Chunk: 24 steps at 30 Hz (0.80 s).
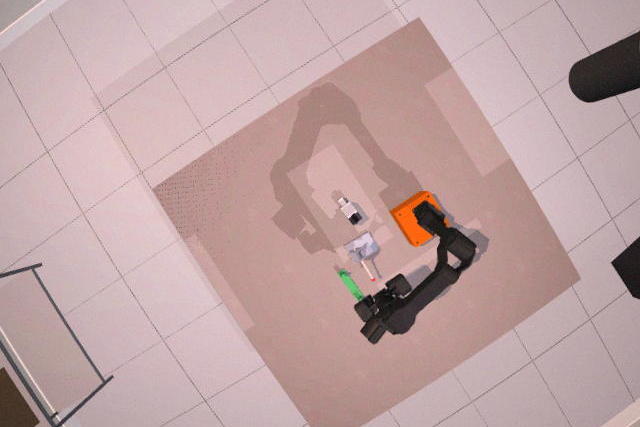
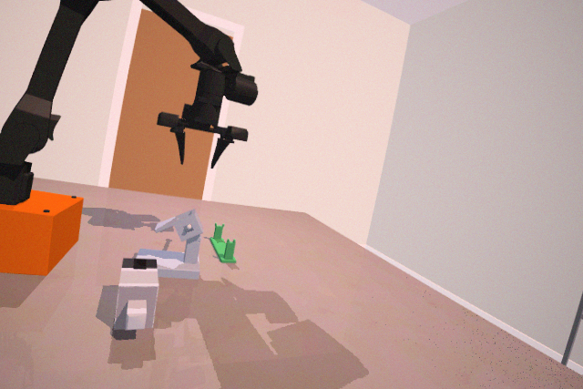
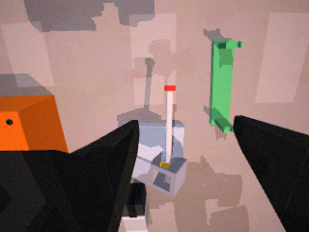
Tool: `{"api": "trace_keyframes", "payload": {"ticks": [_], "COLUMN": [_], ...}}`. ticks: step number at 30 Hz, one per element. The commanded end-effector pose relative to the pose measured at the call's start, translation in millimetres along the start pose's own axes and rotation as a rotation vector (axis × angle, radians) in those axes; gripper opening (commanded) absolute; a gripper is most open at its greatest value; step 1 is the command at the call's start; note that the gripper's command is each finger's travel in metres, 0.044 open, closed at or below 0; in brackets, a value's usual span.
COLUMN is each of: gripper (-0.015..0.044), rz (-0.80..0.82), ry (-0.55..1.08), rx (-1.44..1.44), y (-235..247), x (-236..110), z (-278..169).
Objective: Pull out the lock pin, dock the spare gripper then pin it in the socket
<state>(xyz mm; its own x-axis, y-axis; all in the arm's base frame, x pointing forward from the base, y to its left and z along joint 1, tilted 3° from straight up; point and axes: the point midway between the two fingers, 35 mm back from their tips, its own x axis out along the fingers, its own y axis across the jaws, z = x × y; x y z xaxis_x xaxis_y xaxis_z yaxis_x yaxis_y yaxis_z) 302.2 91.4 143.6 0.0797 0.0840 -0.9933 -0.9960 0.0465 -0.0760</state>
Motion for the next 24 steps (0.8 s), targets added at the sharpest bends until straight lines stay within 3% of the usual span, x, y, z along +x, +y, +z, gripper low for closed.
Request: {"api": "trace_keyframes", "payload": {"ticks": [1,6,14,24], "gripper": [0.03,0.03,0.03,0.03], "rz": [0.019,0.019,0.019,0.019], "ry": [0.043,0.043,0.041,0.041], "rx": [0.07,0.07,0.065,0.065], "y": [-4.5,-4.0,8.7,7.8], "x": [10.8,16.7,78.1,88.8], "z": [-16.4,-17.0,-25.9,-26.1]}}
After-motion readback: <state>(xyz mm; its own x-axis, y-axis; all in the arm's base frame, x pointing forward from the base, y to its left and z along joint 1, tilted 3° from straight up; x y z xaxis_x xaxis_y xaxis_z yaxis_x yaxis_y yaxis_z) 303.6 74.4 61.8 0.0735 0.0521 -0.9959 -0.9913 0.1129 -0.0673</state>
